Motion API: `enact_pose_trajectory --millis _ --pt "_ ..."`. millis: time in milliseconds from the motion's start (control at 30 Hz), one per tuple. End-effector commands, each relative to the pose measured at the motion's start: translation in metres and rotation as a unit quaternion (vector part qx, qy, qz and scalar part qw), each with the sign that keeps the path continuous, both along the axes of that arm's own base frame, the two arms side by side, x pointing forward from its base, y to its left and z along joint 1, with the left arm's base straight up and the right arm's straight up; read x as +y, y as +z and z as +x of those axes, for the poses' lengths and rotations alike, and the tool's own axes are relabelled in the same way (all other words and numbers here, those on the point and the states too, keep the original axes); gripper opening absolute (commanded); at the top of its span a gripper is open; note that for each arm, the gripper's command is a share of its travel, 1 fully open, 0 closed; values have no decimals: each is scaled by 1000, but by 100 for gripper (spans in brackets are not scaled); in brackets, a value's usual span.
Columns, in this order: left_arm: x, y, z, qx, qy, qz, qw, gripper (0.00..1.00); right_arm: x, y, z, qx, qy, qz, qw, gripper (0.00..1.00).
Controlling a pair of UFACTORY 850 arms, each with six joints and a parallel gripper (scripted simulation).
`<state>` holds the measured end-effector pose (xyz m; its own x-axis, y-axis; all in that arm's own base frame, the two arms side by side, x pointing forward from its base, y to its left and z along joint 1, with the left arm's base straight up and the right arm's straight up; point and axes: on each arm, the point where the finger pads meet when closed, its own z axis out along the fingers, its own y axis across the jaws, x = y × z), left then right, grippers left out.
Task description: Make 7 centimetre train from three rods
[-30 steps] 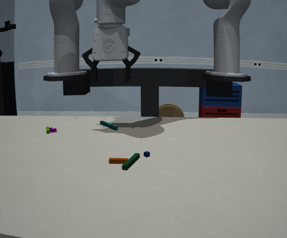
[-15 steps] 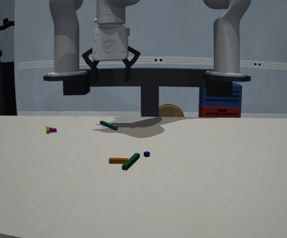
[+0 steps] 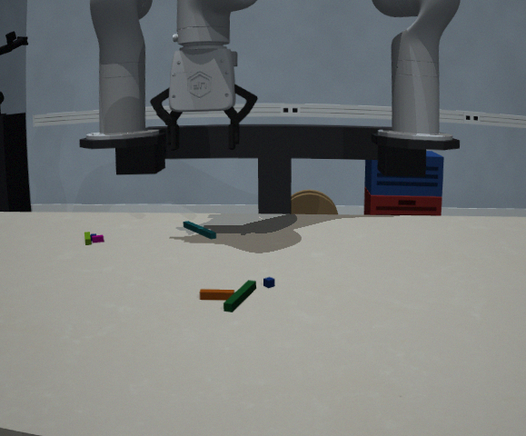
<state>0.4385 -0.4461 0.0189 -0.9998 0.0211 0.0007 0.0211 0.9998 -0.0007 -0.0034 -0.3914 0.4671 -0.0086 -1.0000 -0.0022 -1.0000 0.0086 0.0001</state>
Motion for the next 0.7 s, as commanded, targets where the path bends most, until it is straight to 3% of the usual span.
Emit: enact_pose_trajectory --millis 0,167,233,367,667 --pt "0 0 4 -1 19 -1 1000 100 0 1 0 0 0 -1 1000 100" --pt "5 -5 21 -1 109 -1 994 100 0 1 0 0 0 -1 1000 100" --pt "5 -5 21 -1 109 -1 994 100 0 1 0 0 0 -1 1000 100" --pt "11 -10 38 -1 198 -1 980 100 0 1 0 0 0 -1 1000 100" --pt "24 -21 70 0 367 -1 930 100 0 1 0 0 0 -1 1000 100"
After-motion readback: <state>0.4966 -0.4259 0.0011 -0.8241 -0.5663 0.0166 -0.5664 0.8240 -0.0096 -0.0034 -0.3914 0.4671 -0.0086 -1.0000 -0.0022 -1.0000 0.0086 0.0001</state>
